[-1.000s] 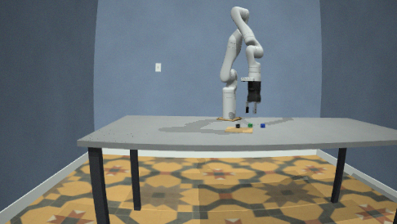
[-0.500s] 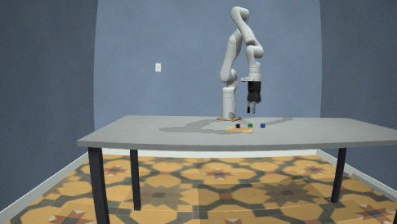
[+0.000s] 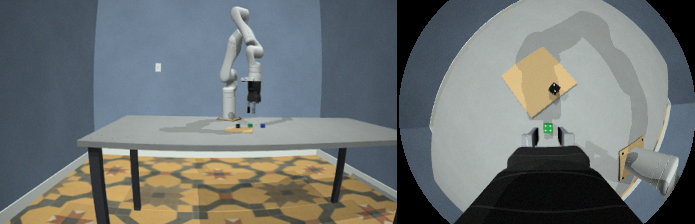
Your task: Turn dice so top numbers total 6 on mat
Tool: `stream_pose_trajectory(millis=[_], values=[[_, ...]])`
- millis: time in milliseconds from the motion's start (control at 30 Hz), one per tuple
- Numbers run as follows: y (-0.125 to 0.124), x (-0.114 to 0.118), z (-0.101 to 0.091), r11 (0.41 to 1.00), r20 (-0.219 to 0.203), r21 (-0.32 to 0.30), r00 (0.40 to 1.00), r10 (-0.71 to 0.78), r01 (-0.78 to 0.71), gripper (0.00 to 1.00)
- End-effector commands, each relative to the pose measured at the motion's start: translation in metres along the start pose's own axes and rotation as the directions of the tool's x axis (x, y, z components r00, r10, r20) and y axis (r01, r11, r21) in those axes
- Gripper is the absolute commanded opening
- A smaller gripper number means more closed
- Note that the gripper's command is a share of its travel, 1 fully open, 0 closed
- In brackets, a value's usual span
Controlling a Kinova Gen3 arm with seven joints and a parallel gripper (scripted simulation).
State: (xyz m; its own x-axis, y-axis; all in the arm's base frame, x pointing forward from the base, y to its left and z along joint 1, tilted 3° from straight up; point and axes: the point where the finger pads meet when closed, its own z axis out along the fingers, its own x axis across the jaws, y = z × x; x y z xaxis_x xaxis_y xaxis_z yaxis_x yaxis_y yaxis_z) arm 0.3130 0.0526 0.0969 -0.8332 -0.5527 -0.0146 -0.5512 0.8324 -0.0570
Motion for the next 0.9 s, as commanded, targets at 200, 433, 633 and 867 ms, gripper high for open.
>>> stream_pose_trajectory(millis=[200,433,633,867], values=[[-0.0001,-0.0004,-0.0003,1.0,0.001,0.0,1.0,0.0,0.0,0.7],[-0.0001,-0.0004,-0.0002,1.0,0.001,0.0,1.0,0.0,0.0,0.7],[0.0,-0.0004,0.0015,1.0,0.001,0.0,1.0,0.0,0.0,0.7],[0.0,-0.0004,0.0071,1.0,0.001,0.0,1.0,0.0,0.0,0.7]])
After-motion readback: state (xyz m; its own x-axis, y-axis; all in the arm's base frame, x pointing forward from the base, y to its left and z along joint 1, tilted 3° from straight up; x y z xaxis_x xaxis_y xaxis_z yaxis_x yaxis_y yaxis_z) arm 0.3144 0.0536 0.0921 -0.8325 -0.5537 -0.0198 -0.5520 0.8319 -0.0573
